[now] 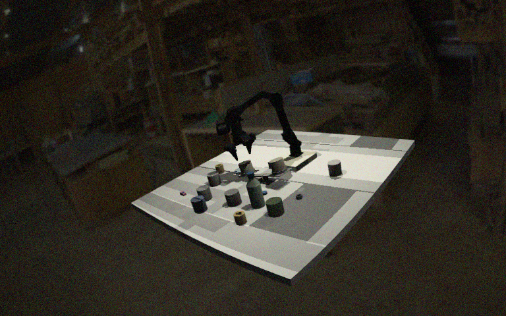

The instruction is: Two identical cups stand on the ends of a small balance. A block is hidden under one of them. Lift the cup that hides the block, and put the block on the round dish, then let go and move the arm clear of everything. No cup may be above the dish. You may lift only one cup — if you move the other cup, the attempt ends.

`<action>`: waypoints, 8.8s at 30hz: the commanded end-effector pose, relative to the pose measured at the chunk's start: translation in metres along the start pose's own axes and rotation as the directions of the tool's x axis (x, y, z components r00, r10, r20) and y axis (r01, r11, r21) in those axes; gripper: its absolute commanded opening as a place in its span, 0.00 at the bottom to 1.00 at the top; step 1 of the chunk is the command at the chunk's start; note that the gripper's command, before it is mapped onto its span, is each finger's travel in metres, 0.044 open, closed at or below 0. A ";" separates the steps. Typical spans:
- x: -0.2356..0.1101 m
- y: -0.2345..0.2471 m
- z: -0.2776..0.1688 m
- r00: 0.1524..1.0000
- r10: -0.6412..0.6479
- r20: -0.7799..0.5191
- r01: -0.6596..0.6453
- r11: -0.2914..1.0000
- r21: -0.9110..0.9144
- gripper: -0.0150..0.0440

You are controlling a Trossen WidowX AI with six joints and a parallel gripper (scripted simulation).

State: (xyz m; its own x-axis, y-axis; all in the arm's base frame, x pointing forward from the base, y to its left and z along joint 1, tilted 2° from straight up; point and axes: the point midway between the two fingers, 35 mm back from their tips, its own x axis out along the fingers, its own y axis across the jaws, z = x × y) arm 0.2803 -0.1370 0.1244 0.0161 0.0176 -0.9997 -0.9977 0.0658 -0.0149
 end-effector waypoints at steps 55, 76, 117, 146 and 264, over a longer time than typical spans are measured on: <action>0.075 0.000 0.000 1.000 0.000 0.004 0.000 1.000 -0.009 0.78; 0.053 -0.005 -0.002 1.000 0.000 0.004 0.000 1.000 -0.009 0.25; 0.000 -0.008 -0.004 1.000 0.000 0.004 0.000 1.000 -0.009 0.25; -0.038 -0.005 -0.002 1.000 0.000 0.004 0.000 1.000 -0.009 0.25; 0.079 0.154 -0.161 1.000 0.013 -0.009 -0.013 1.000 -0.008 0.25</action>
State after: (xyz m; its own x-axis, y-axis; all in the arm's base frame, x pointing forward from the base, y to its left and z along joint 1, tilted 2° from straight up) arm 0.1179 -0.2858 0.0472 0.0014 0.0174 -0.9998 -0.9981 0.0612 -0.0003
